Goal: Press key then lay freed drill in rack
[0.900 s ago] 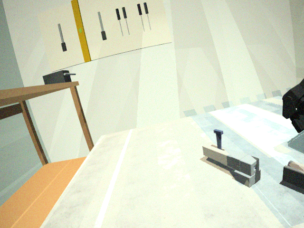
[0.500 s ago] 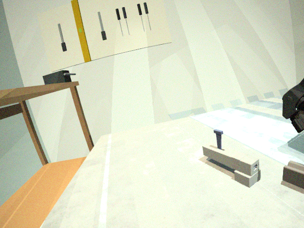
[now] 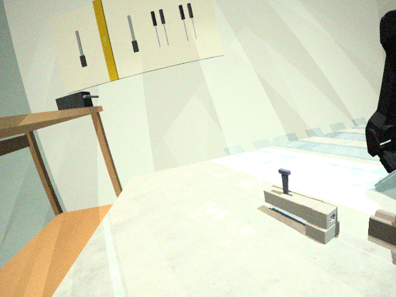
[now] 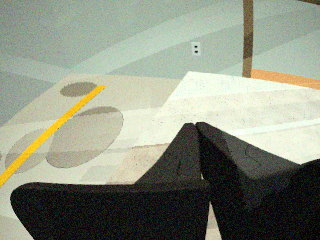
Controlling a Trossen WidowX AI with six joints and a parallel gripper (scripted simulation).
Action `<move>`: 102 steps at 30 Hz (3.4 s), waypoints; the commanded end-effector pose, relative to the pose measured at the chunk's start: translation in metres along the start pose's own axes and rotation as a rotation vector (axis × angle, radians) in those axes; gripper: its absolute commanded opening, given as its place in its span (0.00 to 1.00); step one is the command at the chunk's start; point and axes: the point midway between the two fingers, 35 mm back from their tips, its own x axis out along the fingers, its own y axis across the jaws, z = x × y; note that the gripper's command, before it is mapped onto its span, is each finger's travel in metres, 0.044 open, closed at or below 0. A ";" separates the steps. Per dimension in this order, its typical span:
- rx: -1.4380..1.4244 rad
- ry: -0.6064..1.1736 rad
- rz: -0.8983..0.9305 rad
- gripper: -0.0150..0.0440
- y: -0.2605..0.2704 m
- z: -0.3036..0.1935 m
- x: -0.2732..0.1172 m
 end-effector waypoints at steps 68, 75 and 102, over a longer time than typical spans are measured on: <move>-0.008 1.356 -0.088 0.25 -0.472 -0.108 -0.074; -0.008 1.356 -0.088 0.25 -0.473 -0.110 -0.071; -0.008 1.356 -0.089 0.25 -0.474 -0.118 -0.071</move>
